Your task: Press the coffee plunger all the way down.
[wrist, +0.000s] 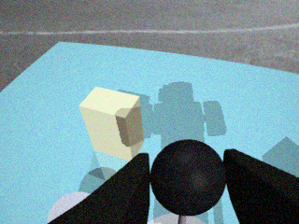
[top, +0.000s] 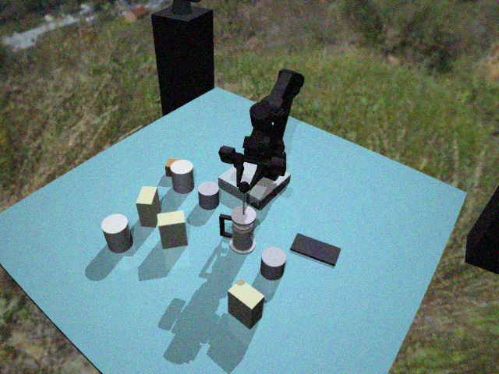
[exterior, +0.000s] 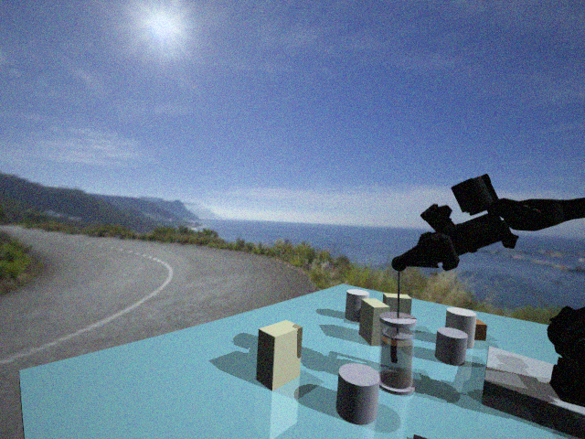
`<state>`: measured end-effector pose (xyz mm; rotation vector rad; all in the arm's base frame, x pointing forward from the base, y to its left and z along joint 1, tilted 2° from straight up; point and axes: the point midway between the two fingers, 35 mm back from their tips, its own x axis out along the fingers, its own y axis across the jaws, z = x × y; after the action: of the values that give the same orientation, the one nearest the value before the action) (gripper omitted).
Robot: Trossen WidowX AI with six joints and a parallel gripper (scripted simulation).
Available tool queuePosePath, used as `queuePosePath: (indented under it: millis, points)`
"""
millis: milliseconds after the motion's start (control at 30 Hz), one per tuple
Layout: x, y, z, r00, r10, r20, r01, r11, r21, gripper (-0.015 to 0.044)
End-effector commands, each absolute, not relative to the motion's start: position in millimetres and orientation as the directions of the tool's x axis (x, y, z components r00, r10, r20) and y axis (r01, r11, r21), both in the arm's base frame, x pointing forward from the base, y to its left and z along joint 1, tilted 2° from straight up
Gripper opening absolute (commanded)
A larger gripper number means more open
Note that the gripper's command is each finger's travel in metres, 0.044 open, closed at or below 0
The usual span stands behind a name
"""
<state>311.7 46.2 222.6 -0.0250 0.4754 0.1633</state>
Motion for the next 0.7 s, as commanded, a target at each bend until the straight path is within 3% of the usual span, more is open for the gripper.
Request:
queuePosePath:
  millis: [0, 667]
  points:
    - [309.9, 45.6, 194.1, 0.844, 0.143, -0.516, -0.156, 0.988, 0.017, 0.0125]
    - [312.2, 47.0, 161.3, 0.844, 0.143, -0.516, -0.156, 0.988, 0.017, 0.0125]
